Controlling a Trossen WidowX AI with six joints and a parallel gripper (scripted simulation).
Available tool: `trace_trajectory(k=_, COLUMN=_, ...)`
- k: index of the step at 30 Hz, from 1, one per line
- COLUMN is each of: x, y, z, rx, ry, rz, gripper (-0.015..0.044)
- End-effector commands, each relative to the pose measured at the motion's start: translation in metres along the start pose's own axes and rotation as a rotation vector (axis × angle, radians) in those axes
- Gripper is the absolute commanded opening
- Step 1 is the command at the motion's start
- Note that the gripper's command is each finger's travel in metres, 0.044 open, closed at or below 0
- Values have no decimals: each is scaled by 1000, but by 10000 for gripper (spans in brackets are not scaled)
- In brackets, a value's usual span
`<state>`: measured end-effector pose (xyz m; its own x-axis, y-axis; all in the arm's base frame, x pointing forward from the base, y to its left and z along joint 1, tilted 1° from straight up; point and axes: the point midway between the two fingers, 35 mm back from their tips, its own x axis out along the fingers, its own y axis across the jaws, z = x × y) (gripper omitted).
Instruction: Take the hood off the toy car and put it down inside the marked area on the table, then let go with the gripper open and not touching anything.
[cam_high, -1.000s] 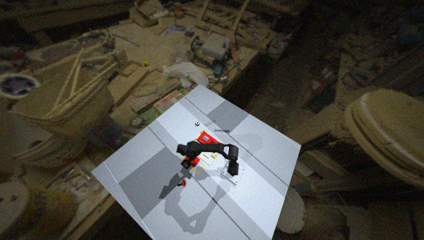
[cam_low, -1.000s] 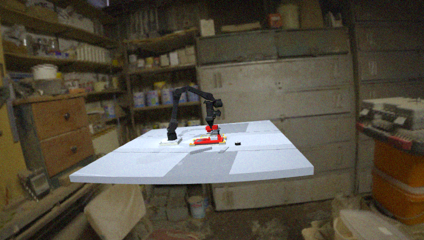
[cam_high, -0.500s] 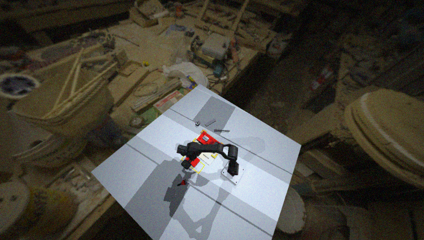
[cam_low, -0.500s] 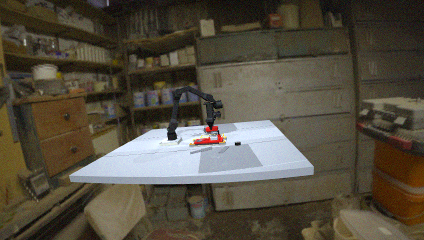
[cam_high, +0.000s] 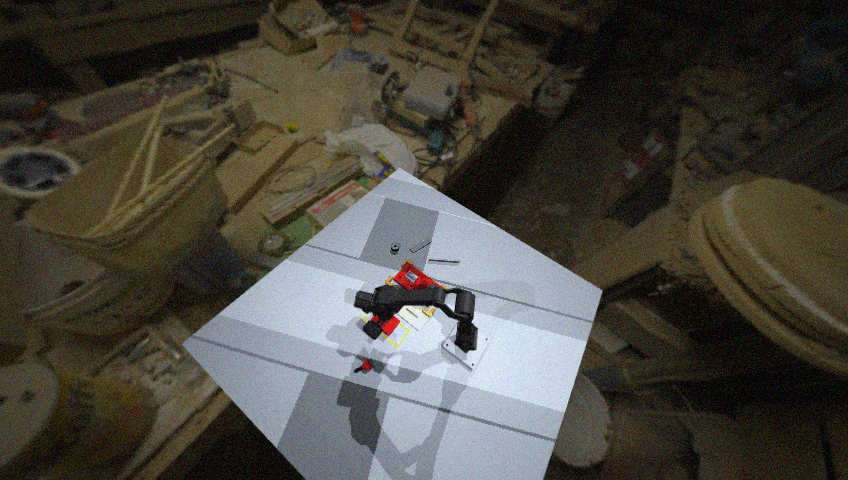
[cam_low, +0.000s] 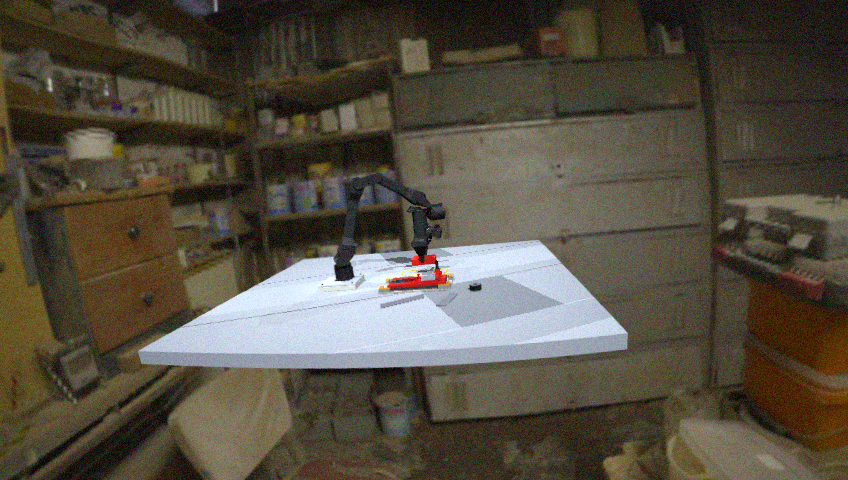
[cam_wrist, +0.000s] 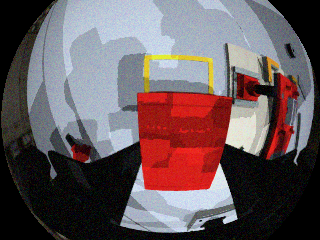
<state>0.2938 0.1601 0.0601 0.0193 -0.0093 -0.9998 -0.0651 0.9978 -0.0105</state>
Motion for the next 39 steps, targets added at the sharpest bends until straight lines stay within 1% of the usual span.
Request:
trace_trajectory(k=1, x=4, y=0, z=-1, rx=5, ry=2, rz=3, gripper=0)
trace_trajectory(k=39, x=25, y=-1, z=-2, rx=5, ry=2, rz=3, gripper=0)
